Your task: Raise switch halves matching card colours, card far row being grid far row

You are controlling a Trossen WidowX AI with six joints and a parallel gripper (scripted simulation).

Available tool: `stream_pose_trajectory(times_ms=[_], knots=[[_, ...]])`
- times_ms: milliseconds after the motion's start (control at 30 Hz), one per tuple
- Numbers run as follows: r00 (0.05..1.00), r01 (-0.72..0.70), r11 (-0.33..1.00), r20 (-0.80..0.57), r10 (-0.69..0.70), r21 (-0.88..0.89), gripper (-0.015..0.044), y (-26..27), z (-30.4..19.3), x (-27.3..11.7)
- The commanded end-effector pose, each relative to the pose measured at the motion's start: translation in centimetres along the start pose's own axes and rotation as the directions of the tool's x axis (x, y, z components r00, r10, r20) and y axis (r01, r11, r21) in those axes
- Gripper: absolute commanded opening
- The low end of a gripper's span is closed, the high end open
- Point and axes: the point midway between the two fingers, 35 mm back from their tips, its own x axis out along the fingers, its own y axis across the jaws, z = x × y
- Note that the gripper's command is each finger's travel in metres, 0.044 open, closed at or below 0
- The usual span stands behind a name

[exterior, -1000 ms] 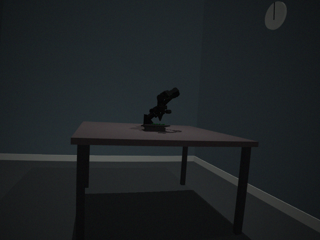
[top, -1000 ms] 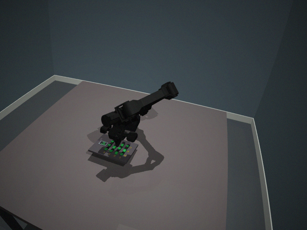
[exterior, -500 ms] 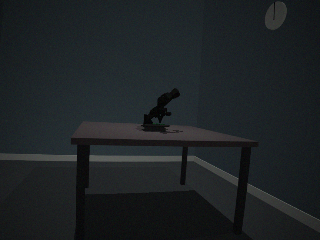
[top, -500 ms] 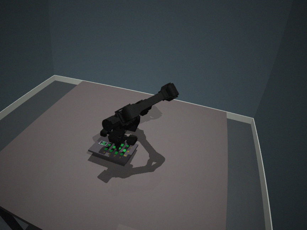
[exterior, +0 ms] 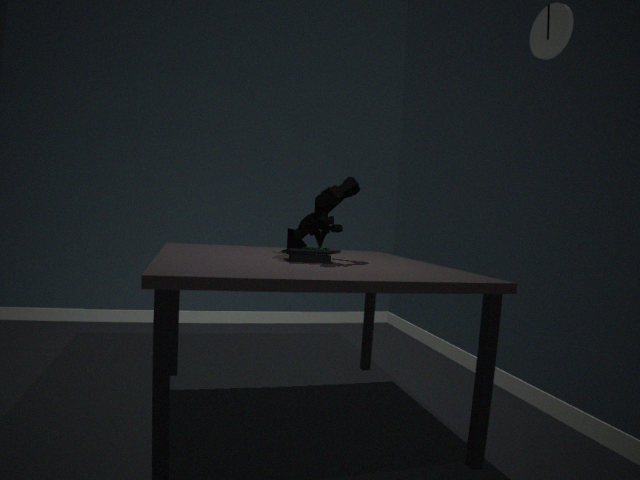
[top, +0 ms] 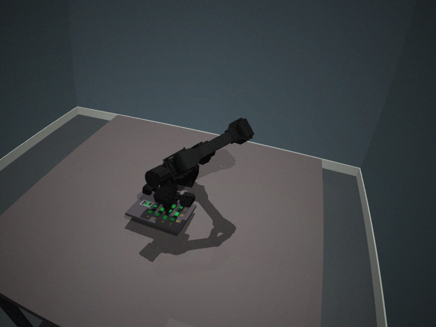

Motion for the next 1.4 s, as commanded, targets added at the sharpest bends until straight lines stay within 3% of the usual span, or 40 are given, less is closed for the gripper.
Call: stream_pose_trajectory(times_ms=[0, 1367], knots=[[1.0, -0.005, 1.0, 0.001, 0.005, 0.005, 0.0, 0.06, 0.0, 0.04], [1.0, -0.005, 1.0, 0.001, 0.005, 0.005, 0.0, 0.06, -0.01, 0.55]])
